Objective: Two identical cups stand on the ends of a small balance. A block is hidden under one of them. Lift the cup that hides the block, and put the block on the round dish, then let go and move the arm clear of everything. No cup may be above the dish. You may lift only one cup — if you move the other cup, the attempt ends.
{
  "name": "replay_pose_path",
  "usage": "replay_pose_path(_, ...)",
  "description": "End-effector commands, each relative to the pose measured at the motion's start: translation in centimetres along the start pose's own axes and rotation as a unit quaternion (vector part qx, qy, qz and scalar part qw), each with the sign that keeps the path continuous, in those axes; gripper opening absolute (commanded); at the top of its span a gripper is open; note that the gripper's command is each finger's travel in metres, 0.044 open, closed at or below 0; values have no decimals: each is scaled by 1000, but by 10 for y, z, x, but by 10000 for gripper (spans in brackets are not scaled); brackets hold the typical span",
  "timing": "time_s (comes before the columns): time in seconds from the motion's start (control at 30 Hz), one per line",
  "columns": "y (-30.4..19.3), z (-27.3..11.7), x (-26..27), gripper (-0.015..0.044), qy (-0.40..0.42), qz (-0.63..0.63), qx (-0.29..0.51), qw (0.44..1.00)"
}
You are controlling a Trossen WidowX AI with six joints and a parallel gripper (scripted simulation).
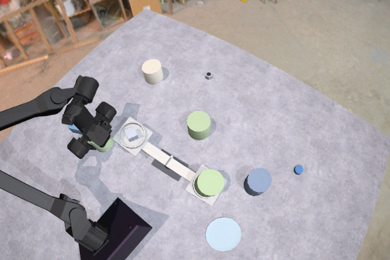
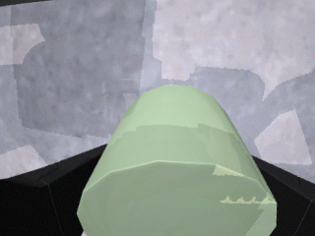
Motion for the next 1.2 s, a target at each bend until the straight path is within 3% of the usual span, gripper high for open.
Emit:
replay_pose_path(0.0,0,0,0,236,0,-1,0,1000)
replay_pose_path(0.27,0,-9,1,440,0,-1,-1,1000)
replay_pose_path(0.4,1,-52,1,440,1,2,-4,1000)
replay_pose_path(0.57,1,-55,0,440,1,2,-4,1000)
replay_pose_path(0.8,12,-72,20,260,48,-32,-42,997)
replay_pose_path(1.17,27,-79,28,260,41,-193,-52,979)
Point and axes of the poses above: the point midway between the two fingers, 35 mm back from their tips, its own z axis out along the fingers, its own x axis across the jaws, y = z × x, the point moved 3 cm from there along -z, back along the fingers, and after that the axes turned 8 degrees about -z, right-handed, at the moved point
